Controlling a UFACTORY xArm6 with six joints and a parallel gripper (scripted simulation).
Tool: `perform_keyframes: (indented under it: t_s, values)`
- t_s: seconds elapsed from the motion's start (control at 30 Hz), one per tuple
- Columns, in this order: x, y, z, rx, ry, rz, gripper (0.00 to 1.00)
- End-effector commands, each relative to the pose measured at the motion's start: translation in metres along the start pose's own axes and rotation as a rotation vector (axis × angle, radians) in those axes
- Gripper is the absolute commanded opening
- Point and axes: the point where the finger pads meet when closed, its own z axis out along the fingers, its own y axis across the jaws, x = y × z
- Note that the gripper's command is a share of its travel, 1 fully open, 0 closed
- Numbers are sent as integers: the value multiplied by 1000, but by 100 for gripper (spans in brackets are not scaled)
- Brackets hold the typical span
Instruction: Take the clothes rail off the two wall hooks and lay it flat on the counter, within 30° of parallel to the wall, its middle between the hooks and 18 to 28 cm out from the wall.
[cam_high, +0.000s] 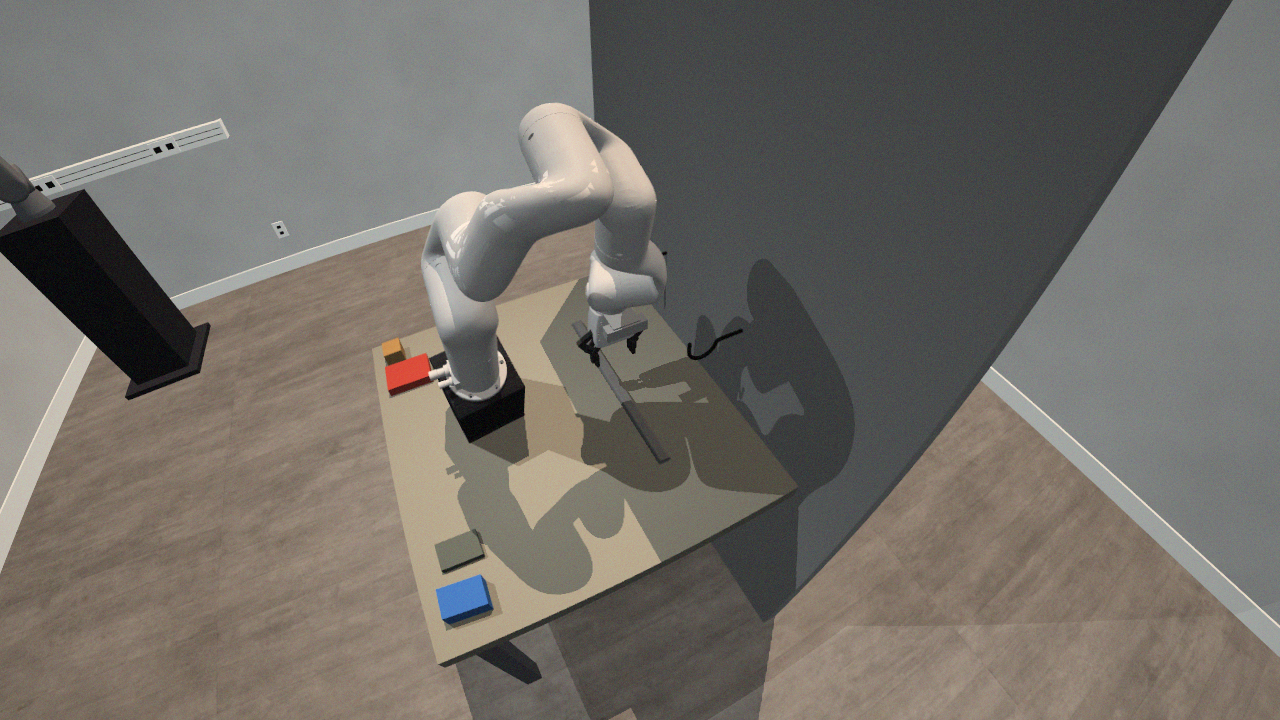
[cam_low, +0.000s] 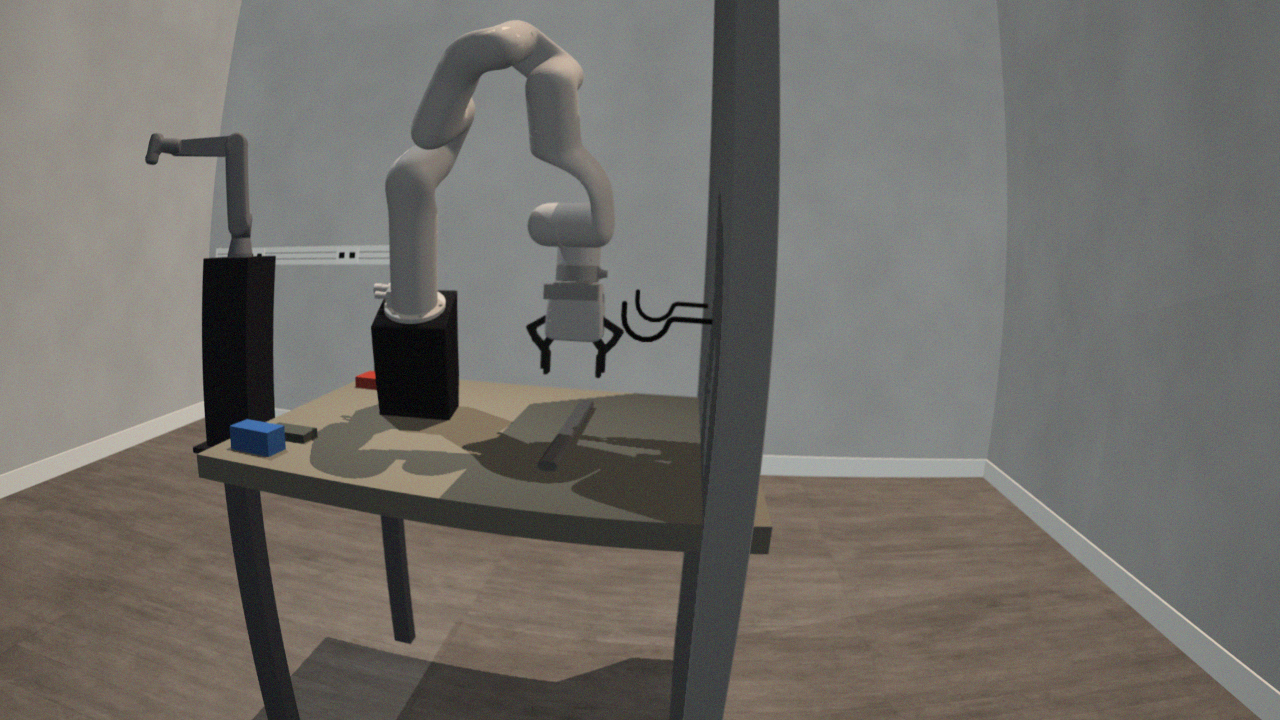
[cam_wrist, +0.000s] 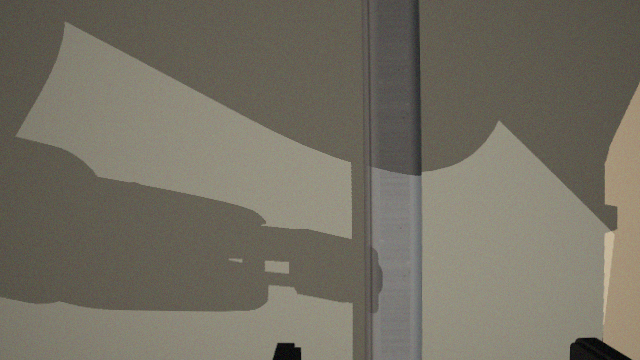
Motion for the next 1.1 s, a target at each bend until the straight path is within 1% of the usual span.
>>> perform_keyframes:
  t_s: [0.0, 0.47, 1.07]
  values:
    - [0, -1, -9, 1, 0, 0, 100]
    - [0, -1, -29, 1, 0, 0, 100]
    - [0, -1, -30, 1, 0, 0, 100]
